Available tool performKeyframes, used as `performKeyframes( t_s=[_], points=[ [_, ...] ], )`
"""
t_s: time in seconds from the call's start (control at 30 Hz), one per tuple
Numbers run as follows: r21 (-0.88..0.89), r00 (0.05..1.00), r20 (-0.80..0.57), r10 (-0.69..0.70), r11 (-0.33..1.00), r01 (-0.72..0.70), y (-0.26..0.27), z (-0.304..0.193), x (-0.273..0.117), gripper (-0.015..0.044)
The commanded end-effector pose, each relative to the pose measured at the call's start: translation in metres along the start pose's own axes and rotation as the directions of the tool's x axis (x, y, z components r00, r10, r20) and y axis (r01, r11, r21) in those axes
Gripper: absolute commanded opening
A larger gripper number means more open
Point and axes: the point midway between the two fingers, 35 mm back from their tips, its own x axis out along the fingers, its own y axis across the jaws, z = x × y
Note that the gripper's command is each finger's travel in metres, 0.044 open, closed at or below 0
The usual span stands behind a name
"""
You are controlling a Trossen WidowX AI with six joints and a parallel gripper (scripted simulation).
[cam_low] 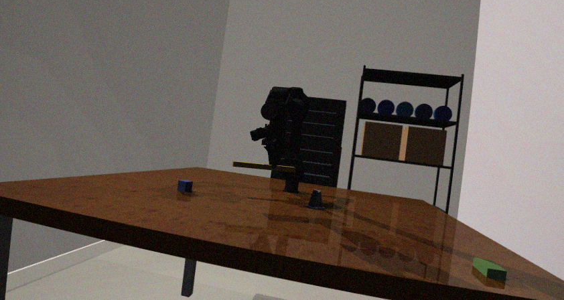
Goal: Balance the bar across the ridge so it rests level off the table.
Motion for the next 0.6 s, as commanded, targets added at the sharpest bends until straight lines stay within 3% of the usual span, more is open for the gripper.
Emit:
performKeyframes(
  t_s=[0.0, 0.57],
  points=[
    [-0.026, 1.0, 0.003, 0.01, 1.0, -0.01, 0.011, -0.01, -0.005, 0.0],
    [-0.15, 1.0, -0.002, 0.014, 0.989, -0.014, 0.046, -0.061, -0.006, 0.0]
  ],
)
